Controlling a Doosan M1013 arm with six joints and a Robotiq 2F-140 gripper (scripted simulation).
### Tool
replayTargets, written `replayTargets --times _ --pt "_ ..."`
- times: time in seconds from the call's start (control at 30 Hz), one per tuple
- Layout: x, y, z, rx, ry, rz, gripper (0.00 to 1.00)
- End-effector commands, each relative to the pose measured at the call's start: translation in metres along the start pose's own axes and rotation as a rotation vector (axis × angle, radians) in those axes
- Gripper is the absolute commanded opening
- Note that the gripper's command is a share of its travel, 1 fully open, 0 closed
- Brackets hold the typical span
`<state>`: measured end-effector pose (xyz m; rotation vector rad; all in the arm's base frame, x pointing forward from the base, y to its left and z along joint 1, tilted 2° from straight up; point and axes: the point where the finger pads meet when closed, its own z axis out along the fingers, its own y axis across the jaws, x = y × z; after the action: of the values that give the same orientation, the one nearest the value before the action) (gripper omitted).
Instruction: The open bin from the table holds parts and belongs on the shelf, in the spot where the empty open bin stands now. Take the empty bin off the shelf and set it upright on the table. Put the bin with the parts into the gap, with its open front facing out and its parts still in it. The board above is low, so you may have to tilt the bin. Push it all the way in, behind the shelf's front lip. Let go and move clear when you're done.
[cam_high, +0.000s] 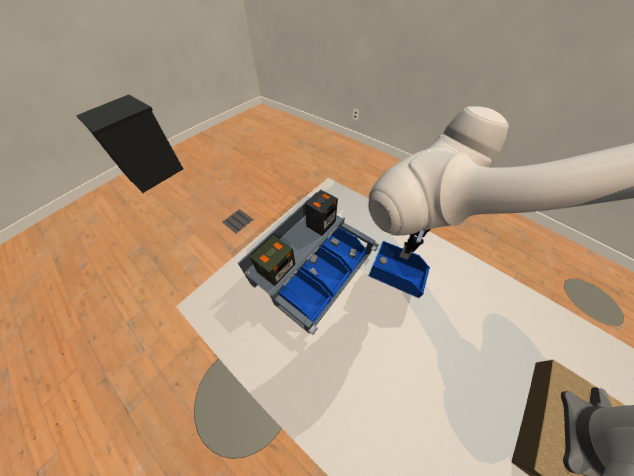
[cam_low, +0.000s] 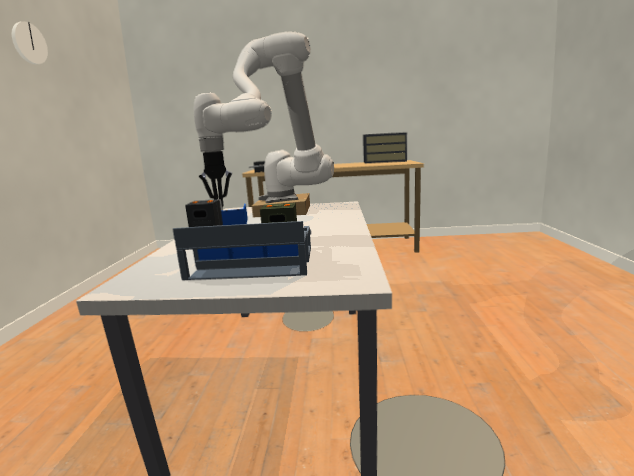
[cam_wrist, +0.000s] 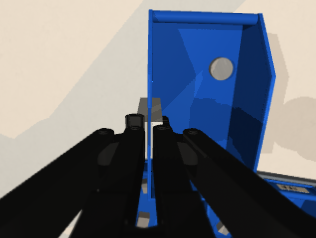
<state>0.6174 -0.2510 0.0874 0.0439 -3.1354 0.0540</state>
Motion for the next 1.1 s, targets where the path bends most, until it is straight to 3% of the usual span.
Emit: replayTargets --times 0.0,0.73,0.87,1.0,1.07 --pt "0.000 0.000 -0.005 0.000 0.000 0.000 0.10" --pt "0.000 0.001 -0.009 0.000 0.000 0.002 0.10" --pt "-0.001 0.016 -0.009 0.000 0.000 0.030 0.10" --pt "-0.004 0.050 -0.009 0.000 0.000 0.091 0.10" --pt "-0.004 0.050 -0.009 0.000 0.000 0.091 0.10"
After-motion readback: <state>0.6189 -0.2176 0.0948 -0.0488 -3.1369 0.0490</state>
